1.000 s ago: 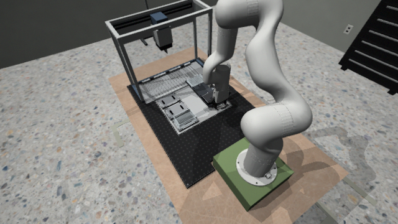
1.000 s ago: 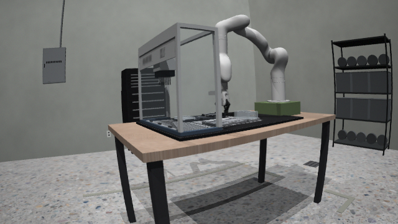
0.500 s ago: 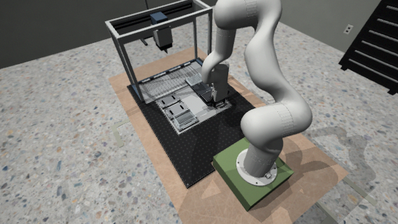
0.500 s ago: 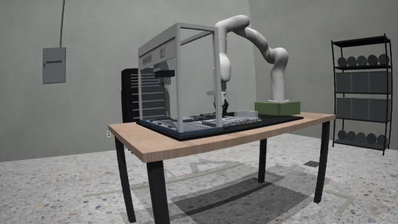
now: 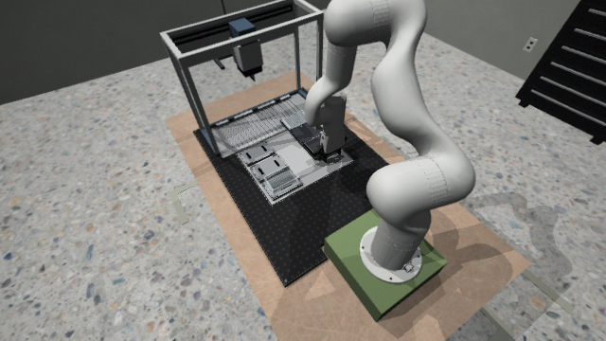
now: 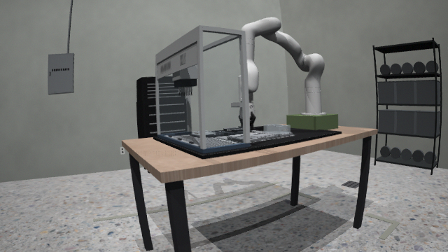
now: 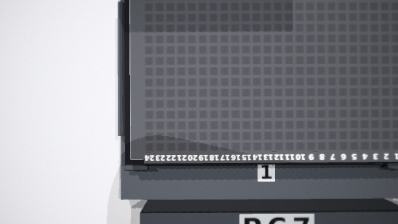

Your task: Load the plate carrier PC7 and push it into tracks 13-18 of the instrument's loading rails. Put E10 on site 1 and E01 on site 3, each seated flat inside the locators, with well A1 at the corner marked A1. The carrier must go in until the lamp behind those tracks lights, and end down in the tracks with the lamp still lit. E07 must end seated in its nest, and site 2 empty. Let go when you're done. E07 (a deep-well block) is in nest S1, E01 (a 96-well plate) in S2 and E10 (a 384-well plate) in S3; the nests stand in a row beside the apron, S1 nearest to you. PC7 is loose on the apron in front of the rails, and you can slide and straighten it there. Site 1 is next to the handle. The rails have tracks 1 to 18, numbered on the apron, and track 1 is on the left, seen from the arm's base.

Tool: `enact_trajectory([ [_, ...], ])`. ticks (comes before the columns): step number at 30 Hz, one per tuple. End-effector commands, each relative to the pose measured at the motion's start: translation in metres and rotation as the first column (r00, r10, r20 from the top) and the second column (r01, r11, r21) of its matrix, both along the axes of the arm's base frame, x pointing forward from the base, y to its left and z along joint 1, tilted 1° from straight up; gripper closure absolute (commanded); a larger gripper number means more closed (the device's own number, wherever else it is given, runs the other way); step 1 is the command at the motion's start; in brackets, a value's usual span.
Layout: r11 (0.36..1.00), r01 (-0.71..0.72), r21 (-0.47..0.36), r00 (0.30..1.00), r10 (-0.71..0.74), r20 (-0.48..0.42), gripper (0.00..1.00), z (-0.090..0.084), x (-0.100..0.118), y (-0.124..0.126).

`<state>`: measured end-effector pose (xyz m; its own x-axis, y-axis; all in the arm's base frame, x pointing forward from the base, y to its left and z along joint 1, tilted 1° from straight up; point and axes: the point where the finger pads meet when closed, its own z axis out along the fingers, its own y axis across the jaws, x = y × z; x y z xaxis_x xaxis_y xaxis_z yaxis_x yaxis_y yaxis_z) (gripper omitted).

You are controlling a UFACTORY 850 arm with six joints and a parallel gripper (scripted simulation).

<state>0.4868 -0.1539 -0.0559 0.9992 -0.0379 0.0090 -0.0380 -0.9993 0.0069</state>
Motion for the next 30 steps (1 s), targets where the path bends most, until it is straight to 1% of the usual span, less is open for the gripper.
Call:
enact_trajectory([
  [1,1.000,0.000,-0.001,1.000,0.000,0.002,0.18,0.001,0.005,0.000],
  [30,1.000,0.000,-0.001,1.000,0.000,0.002,0.18,0.001,0.030,-0.001],
])
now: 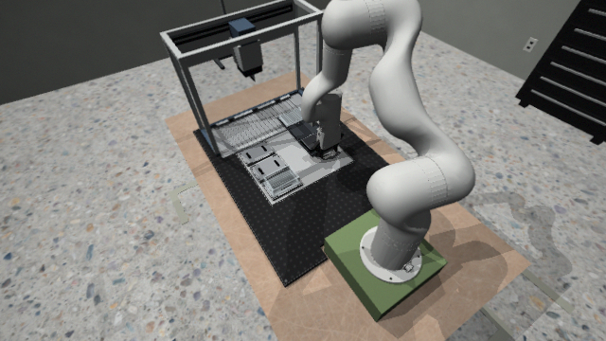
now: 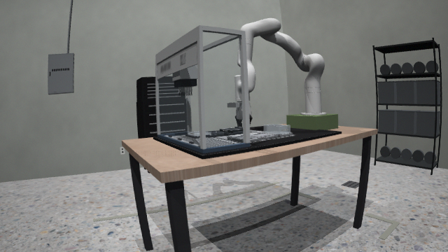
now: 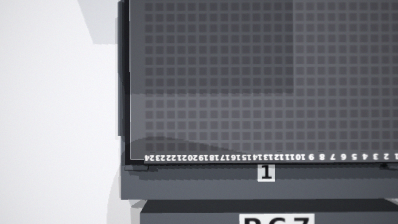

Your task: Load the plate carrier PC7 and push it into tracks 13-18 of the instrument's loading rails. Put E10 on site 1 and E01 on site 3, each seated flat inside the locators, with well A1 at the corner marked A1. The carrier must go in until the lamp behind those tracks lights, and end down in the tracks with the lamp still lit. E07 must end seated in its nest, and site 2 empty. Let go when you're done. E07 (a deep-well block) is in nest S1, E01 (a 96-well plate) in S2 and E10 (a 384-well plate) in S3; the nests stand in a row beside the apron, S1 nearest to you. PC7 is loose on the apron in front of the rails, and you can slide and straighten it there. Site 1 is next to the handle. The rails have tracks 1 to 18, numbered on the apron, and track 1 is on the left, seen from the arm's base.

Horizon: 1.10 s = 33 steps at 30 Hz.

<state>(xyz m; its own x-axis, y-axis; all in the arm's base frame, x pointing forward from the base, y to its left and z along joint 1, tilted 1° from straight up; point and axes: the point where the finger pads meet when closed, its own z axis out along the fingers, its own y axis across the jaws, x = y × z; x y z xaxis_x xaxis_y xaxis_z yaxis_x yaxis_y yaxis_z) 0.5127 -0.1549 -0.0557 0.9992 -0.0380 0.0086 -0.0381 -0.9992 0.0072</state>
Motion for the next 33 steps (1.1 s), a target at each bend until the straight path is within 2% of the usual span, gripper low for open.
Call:
enact_trajectory([
  [1,1.000,0.000,-0.001,1.000,0.000,0.002,0.18,0.001,0.005,0.000],
  [33,1.000,0.000,-0.001,1.000,0.000,0.002,0.18,0.001,0.033,-0.001],
])
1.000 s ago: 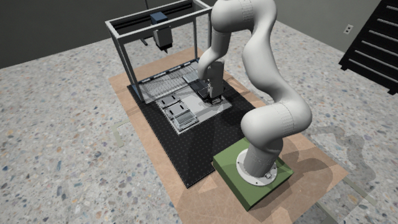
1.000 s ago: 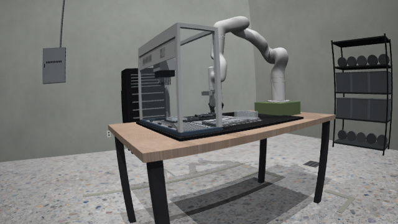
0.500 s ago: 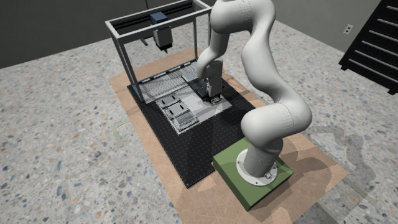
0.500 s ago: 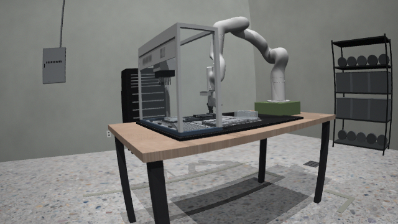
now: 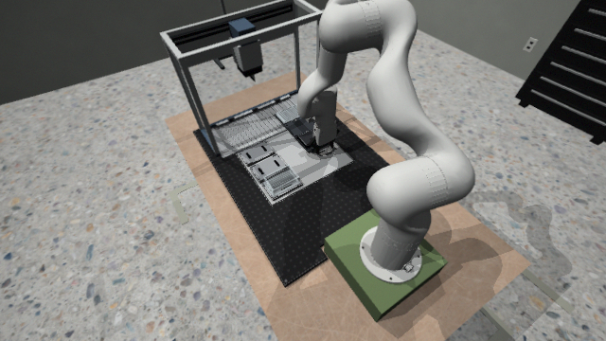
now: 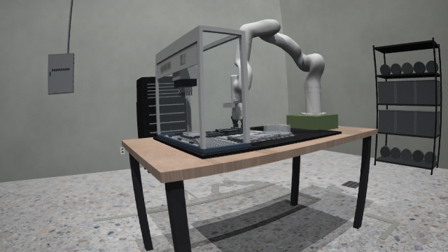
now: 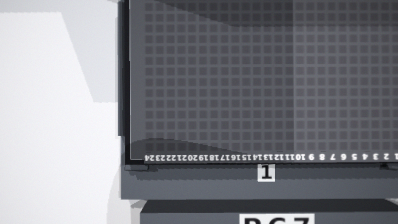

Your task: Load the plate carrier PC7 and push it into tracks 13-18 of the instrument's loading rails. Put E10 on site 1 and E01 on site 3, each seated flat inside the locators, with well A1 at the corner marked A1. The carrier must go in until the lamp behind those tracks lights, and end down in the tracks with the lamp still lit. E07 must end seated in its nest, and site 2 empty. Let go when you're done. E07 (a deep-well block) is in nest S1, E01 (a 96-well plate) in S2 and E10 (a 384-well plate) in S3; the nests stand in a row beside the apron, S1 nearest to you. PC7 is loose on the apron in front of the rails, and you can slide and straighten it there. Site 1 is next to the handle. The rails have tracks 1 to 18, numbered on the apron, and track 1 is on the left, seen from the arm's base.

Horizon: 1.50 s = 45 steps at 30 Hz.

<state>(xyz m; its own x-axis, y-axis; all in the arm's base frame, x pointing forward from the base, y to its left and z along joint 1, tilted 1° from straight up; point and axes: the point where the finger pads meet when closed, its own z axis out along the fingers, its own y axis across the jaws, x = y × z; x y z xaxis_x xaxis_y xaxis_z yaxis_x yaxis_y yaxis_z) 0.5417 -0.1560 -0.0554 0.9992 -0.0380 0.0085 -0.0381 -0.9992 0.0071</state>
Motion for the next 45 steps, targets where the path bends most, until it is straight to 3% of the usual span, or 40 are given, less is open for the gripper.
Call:
enact_trajectory([
  [1,1.000,0.000,-0.001,1.000,0.000,0.003,0.18,0.001,0.005,0.000],
  [45,1.000,0.000,-0.001,1.000,0.000,0.003,0.18,0.001,0.045,-0.002],
])
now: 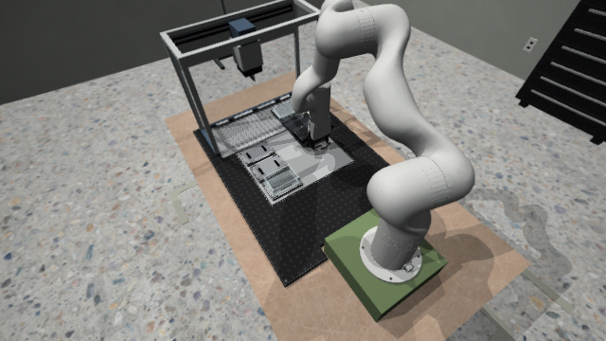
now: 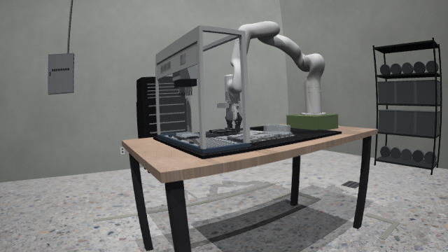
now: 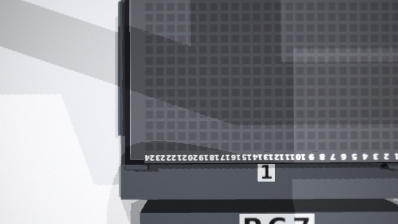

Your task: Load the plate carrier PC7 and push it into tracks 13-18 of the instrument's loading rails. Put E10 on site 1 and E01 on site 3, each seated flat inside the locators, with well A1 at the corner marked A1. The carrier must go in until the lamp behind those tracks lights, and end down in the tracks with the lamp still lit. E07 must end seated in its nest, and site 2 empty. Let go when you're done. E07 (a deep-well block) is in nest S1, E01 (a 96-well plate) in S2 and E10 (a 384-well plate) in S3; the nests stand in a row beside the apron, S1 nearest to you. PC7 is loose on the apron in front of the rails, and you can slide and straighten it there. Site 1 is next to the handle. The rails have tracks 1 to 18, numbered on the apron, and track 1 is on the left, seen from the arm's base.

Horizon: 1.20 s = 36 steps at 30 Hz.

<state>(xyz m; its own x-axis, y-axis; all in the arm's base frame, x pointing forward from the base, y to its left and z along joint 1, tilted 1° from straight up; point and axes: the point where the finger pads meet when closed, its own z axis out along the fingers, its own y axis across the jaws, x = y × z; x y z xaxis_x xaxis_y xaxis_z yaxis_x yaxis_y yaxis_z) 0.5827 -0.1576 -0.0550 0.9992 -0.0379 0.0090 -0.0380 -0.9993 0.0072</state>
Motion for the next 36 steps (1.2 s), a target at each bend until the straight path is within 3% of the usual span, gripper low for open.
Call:
enact_trajectory([
  [1,1.000,0.000,-0.001,1.000,0.000,0.002,0.18,0.001,0.004,0.000],
  [36,1.000,0.000,-0.001,1.000,0.000,0.002,0.18,0.001,0.028,-0.001],
])
